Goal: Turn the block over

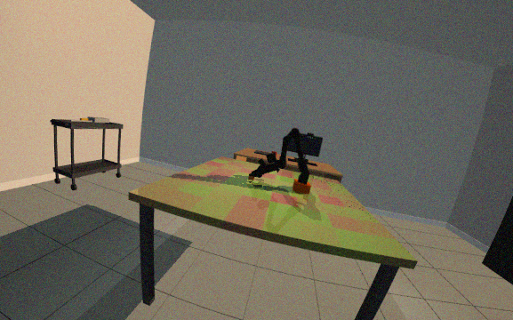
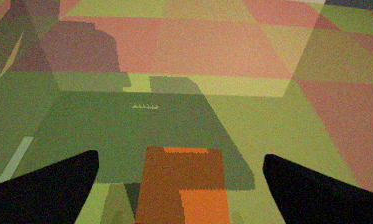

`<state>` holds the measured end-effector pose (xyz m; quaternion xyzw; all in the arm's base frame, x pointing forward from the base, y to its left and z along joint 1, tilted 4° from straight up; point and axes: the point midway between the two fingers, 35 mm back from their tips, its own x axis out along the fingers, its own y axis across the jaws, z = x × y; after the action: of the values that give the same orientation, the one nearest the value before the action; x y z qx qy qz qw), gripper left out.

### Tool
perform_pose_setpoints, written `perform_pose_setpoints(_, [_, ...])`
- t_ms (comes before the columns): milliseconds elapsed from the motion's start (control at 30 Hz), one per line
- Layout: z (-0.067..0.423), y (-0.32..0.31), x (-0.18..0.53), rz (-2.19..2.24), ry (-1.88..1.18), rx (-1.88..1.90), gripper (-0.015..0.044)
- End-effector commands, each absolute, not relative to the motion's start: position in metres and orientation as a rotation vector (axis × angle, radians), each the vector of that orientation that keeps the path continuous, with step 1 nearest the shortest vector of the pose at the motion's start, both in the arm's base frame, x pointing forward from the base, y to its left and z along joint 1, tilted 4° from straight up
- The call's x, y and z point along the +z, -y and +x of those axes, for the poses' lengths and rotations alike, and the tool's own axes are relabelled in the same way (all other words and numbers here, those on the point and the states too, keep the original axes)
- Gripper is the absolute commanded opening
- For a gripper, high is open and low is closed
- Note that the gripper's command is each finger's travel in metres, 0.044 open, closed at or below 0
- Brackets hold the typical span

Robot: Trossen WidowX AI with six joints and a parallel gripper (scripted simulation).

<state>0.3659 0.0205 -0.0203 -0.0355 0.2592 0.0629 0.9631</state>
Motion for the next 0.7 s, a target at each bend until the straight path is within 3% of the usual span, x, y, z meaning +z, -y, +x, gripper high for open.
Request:
perform_pose_setpoints(0, [0.366,-0.021,-0.021,-0.074,-0.525,0.132,0.044])
perform_pose_setpoints(400, [0.366,-0.021,-0.021,-0.074,-0.531,0.132,0.044])
perform_pose_setpoints(667, [0.377,-0.022,-0.001,-0.087,-0.802,0.121,0.044])
